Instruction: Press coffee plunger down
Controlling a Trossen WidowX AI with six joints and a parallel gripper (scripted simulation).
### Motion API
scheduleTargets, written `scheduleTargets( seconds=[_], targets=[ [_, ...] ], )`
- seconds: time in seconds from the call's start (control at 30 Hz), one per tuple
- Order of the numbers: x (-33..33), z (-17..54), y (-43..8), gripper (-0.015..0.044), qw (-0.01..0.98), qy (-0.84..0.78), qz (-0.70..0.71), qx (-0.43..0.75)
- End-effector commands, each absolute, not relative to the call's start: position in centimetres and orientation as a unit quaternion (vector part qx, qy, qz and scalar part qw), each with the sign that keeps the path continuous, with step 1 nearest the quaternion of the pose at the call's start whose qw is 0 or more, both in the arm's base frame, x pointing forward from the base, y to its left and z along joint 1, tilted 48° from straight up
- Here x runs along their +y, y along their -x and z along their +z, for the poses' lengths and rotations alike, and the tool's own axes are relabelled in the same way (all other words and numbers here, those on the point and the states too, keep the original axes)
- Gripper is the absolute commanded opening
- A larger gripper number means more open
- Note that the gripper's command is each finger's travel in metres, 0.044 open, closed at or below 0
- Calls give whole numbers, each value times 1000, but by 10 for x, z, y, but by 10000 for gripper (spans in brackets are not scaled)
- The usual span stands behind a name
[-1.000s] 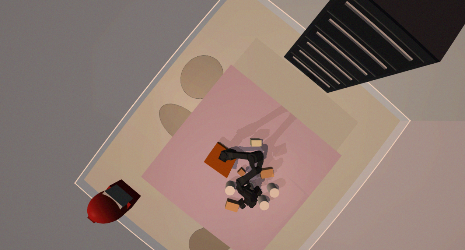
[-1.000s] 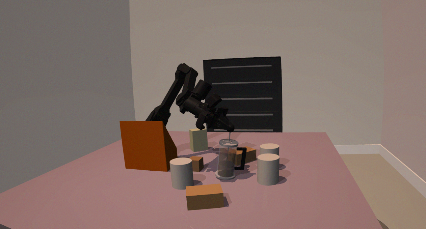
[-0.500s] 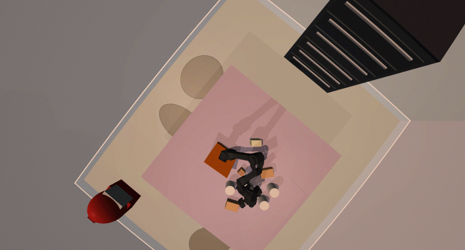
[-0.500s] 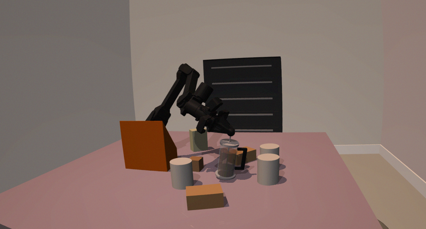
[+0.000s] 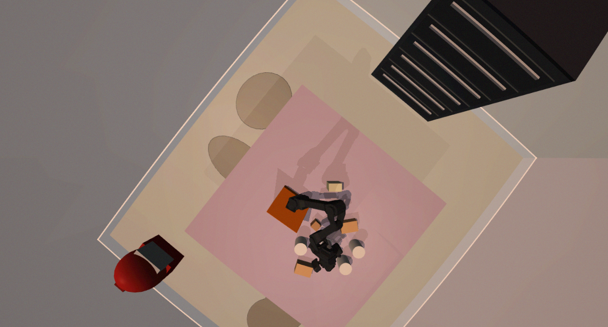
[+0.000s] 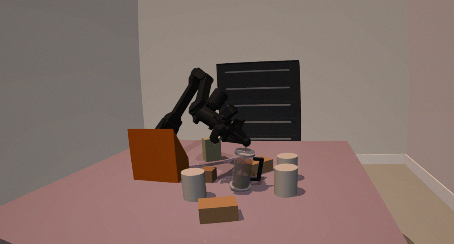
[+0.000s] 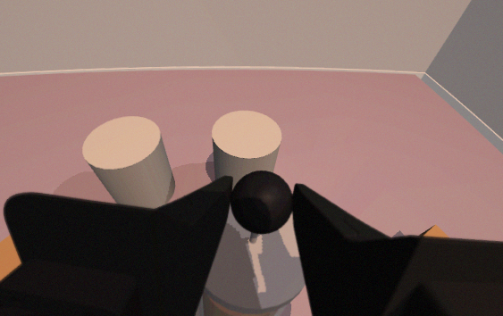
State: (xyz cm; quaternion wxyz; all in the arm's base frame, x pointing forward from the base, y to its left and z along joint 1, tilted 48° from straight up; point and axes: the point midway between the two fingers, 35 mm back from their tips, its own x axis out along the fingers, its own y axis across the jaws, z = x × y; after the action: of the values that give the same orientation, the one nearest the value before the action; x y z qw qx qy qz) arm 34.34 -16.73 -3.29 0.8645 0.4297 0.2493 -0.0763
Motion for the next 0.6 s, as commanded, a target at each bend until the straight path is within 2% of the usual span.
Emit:
scheduleTargets(
  seconds=[0.0,0.57],
  targets=[
    [-161,-38,-344,122,859,-436,-71,259],
    [-163,-39,-346,122,859,-436,-71,259]
  ],
)
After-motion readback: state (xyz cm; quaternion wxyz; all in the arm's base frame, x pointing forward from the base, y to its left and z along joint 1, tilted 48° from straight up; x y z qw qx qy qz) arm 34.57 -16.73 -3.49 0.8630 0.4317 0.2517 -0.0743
